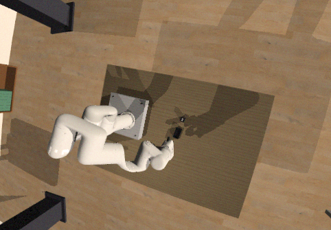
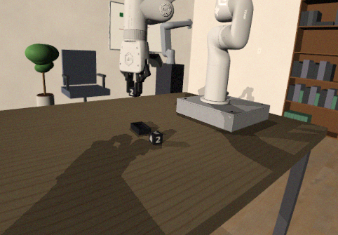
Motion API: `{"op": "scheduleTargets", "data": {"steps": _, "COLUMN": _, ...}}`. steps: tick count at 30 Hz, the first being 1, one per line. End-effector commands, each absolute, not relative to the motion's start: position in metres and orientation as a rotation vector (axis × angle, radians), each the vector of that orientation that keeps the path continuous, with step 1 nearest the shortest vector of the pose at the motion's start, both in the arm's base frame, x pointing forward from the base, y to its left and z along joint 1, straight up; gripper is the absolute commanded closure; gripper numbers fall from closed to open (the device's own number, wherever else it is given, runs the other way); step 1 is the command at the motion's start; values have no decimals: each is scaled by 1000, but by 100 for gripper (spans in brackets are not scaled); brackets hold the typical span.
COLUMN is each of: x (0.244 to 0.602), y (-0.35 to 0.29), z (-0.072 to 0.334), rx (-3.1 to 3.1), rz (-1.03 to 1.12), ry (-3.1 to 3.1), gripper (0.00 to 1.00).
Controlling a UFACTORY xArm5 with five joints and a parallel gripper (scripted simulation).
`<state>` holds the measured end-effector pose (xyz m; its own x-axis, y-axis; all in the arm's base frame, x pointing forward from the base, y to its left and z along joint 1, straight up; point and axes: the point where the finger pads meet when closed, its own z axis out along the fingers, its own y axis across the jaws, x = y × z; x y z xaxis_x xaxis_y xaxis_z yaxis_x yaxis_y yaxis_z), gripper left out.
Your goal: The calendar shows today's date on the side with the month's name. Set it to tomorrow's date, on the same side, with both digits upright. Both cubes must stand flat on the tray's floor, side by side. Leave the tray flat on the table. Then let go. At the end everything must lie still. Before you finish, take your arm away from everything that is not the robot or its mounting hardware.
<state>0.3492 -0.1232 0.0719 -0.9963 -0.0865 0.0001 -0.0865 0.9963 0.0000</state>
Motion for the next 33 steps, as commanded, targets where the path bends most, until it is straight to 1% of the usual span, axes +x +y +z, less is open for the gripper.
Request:
{"op": "scheduleTargets", "data": {"steps": 1, "x": 350, "y": -126, "z": 73, "rx": -96, "rz": 2, "ry": -3143, "gripper": 73}}
{"op": "scheduleTargets", "data": {"steps": 3, "x": 349, "y": -127, "z": 73, "rx": -223, "rz": 1, "ry": -3137, "gripper": 73}}
{"op": "scheduleTargets", "data": {"steps": 6, "x": 349, "y": -127, "z": 73, "rx": -234, "rz": 1, "ry": -3136, "gripper": 73}}
{"op": "scheduleTargets", "data": {"steps": 7, "x": 349, "y": -128, "z": 73, "rx": -371, "rz": 1, "ry": -3123, "gripper": 73}}
{"op": "scheduleTargets", "data": {"steps": 20, "x": 347, "y": -133, "z": 72, "rx": -902, "rz": 0, "ry": -3013, "gripper": 73}}
{"op": "scheduleTargets", "data": {"steps": 23, "x": 347, "y": -133, "z": 72, "rx": -911, "rz": 0, "ry": -3010, "gripper": 73}}
{"op": "scheduleTargets", "data": {"steps": 24, "x": 347, "y": -134, "z": 72, "rx": -1042, "rz": 0, "ry": -2967, "gripper": 73}}
{"op": "scheduleTargets", "data": {"steps": 33, "x": 346, "y": -137, "z": 72, "rx": -1384, "rz": 0, "ry": -2824, "gripper": 73}}
